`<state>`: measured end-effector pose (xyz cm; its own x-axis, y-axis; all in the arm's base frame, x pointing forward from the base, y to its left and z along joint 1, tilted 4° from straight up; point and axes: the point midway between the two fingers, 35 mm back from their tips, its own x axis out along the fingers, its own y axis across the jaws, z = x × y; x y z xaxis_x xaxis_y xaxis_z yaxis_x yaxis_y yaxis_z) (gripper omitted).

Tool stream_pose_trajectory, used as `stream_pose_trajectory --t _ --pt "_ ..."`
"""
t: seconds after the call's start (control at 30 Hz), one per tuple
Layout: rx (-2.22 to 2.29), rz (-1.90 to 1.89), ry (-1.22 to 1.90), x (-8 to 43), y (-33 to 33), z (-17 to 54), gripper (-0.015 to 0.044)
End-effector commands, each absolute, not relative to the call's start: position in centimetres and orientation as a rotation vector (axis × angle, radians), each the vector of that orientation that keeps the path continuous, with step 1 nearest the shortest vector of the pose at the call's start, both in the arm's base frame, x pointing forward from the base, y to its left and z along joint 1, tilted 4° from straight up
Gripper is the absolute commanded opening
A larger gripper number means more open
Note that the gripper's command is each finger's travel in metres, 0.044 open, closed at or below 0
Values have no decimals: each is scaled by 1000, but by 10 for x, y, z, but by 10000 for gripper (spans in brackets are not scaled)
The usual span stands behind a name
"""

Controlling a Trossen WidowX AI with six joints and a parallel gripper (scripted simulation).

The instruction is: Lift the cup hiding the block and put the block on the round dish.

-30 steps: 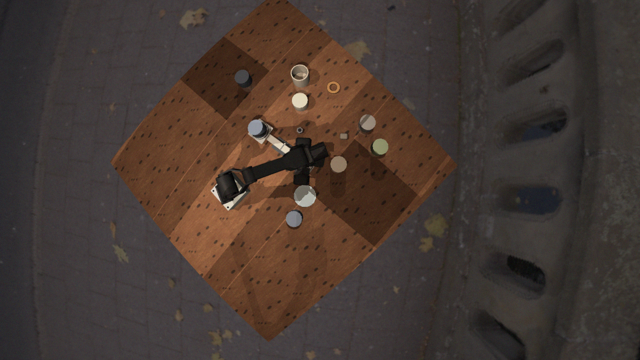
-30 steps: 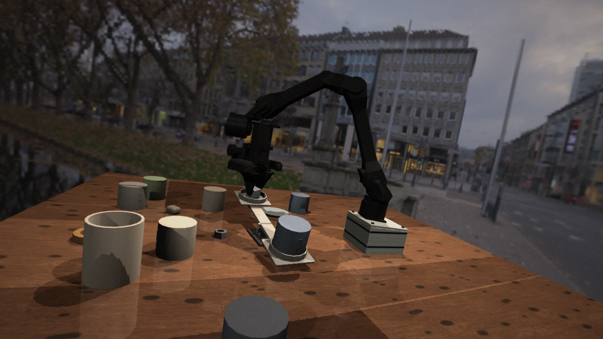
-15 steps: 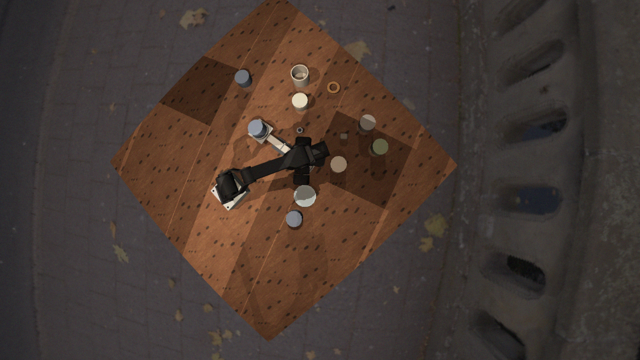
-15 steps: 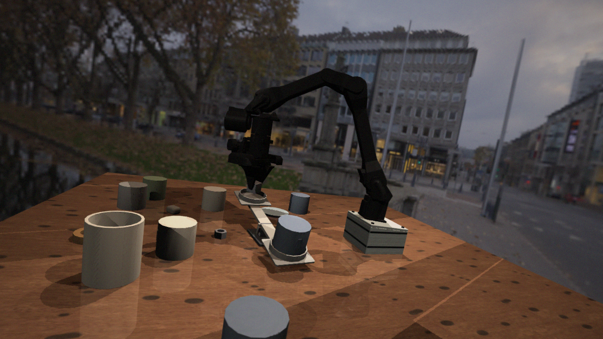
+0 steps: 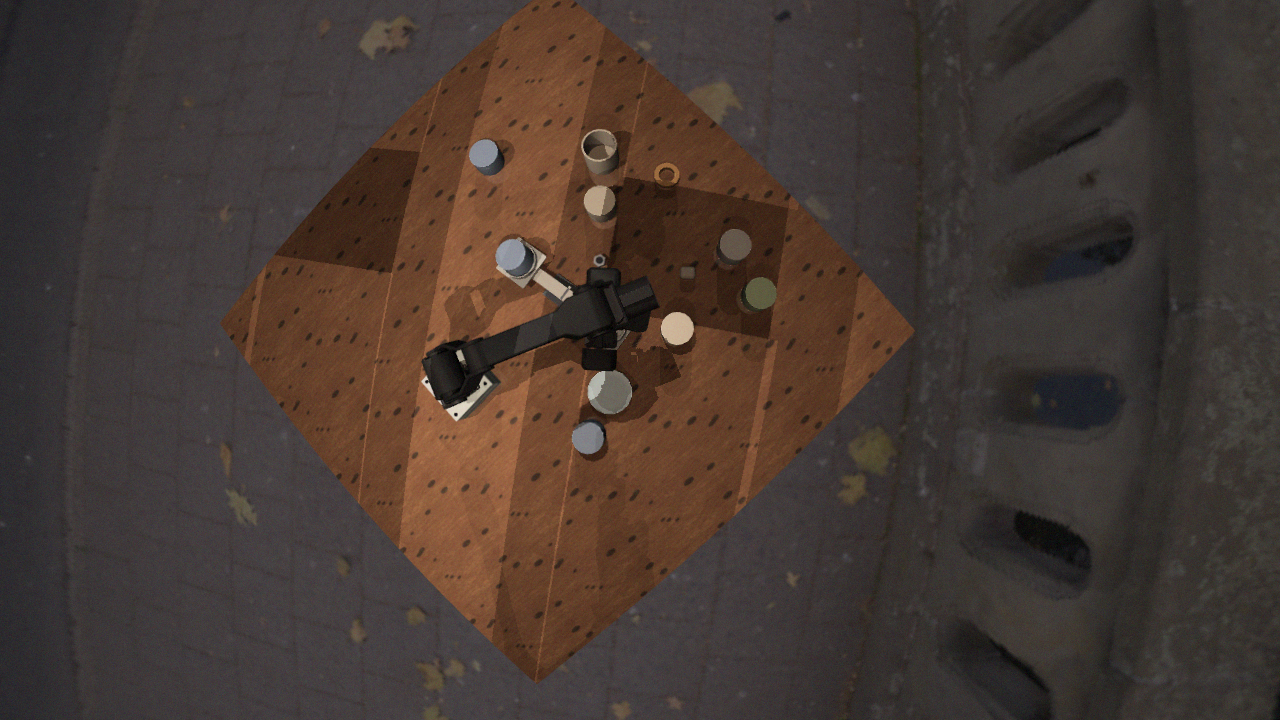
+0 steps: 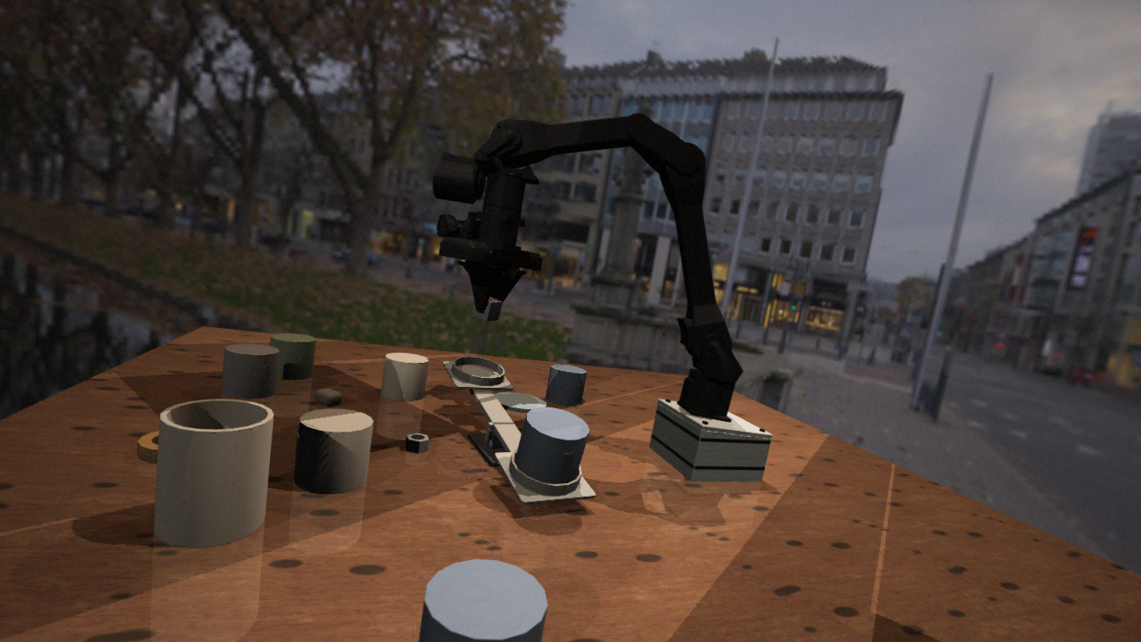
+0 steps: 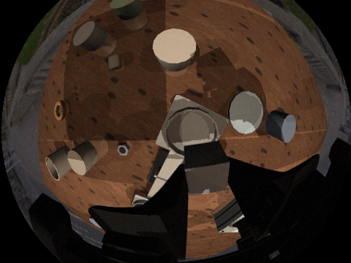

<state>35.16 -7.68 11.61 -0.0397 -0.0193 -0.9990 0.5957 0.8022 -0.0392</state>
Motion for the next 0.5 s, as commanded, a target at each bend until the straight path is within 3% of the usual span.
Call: stream_pose_trajectory --t 0.0,0.47 --pt "480 -529 1542 349 -83 116 0" --pt "476 -533 1542 322 -140 76 0"
